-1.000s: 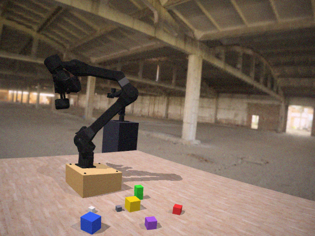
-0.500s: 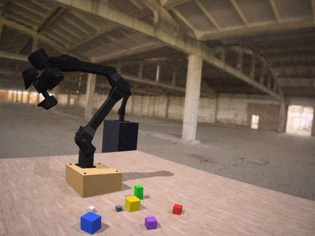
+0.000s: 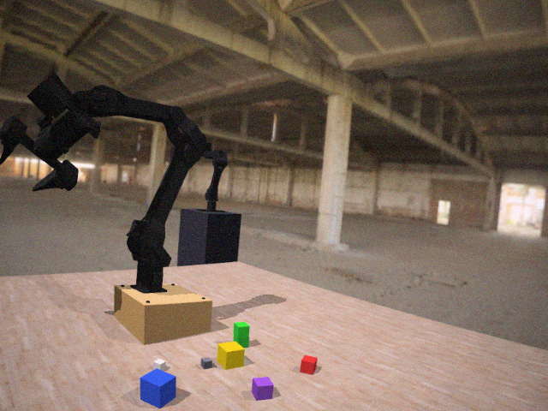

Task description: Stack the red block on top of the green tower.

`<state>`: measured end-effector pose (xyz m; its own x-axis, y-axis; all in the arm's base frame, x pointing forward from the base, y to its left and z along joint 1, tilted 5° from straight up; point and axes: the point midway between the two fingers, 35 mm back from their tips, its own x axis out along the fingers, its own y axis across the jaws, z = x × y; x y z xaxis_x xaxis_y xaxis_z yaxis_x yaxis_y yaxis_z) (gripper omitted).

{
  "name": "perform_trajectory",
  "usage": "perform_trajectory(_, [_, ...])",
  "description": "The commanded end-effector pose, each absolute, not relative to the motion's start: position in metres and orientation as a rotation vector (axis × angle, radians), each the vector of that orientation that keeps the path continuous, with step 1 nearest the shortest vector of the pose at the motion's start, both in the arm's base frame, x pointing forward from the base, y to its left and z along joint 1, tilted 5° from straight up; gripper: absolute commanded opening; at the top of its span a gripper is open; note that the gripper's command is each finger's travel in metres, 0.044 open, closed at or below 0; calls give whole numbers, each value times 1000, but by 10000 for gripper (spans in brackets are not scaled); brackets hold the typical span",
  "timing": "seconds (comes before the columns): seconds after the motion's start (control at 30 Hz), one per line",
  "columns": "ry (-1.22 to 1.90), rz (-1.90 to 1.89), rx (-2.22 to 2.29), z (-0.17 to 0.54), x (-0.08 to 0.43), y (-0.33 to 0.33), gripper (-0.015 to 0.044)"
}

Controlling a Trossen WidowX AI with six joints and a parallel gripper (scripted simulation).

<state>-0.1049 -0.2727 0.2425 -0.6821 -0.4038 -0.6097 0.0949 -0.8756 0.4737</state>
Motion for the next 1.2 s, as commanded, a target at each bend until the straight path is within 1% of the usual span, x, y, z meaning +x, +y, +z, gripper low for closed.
perform_trajectory(0.0, [-381,-2490,1108,233,-75,-290,440])
perform_trajectory(0.3, [76,-2208,1093,212,8,-317,440])
perform_trajectory(0.57, [422,-1921,1015,193,88,-318,440])
perform_trajectory(0.87, [751,-1570,881,169,177,-294,440])
perform_trajectory(1.17, [1026,-1193,693,144,259,-246,440])
